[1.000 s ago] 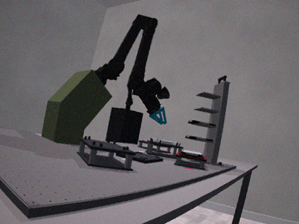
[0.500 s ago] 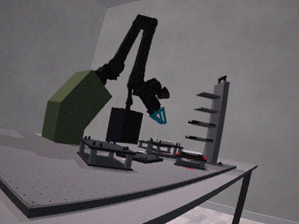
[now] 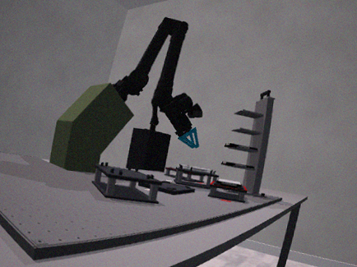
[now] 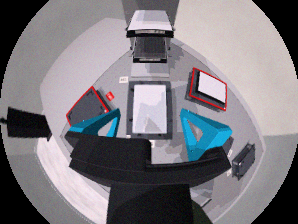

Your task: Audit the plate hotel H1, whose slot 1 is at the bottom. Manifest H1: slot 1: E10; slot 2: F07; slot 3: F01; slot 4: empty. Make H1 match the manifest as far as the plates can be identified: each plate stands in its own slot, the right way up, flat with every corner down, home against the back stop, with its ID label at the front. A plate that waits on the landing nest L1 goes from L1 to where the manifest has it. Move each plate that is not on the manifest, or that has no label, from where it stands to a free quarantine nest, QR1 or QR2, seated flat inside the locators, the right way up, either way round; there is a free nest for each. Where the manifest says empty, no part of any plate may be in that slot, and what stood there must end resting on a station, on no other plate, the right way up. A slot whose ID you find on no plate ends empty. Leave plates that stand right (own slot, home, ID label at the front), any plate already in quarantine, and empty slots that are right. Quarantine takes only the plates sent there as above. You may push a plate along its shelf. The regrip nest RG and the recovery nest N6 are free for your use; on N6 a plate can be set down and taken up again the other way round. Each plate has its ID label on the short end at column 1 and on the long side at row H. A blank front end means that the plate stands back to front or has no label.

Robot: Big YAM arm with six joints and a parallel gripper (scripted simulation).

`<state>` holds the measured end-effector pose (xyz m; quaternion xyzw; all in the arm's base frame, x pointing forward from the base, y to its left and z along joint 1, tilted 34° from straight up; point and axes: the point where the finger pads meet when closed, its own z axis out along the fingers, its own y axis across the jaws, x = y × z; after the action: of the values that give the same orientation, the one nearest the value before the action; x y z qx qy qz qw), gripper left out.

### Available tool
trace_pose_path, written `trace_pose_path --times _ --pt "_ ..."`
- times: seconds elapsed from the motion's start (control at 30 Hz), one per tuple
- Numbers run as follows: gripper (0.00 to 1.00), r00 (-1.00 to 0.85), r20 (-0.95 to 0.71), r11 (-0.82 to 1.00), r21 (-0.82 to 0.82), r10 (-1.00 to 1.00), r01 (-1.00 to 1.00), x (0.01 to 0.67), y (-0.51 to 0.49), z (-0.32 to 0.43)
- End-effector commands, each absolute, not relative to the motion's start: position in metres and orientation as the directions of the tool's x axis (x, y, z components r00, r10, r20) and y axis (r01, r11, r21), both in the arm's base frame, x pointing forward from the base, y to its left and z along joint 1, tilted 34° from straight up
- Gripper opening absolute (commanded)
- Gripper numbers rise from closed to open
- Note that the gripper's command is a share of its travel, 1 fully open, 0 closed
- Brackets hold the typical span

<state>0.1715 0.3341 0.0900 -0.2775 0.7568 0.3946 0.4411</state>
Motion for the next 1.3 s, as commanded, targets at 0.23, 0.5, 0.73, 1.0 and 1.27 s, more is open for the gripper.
trace_pose_path --times 0.23,0.5,0.73,1.0,1.27 --pt "1.00 -0.442 -0.897 0.520 0.373 -0.010 -0.768 0.176 0.339 0.109" --pt "1.00 -0.442 -0.897 0.520 0.373 -0.010 -0.768 0.176 0.339 0.109" --pt "1.00 -0.454 -0.890 0.521 0.369 -0.039 -0.769 0.171 0.353 0.079" --pt "1.00 -0.461 -0.886 0.528 0.366 -0.055 -0.766 0.166 0.351 0.061" --pt "1.00 -0.464 -0.884 0.530 0.365 -0.061 -0.765 0.160 0.347 0.050"
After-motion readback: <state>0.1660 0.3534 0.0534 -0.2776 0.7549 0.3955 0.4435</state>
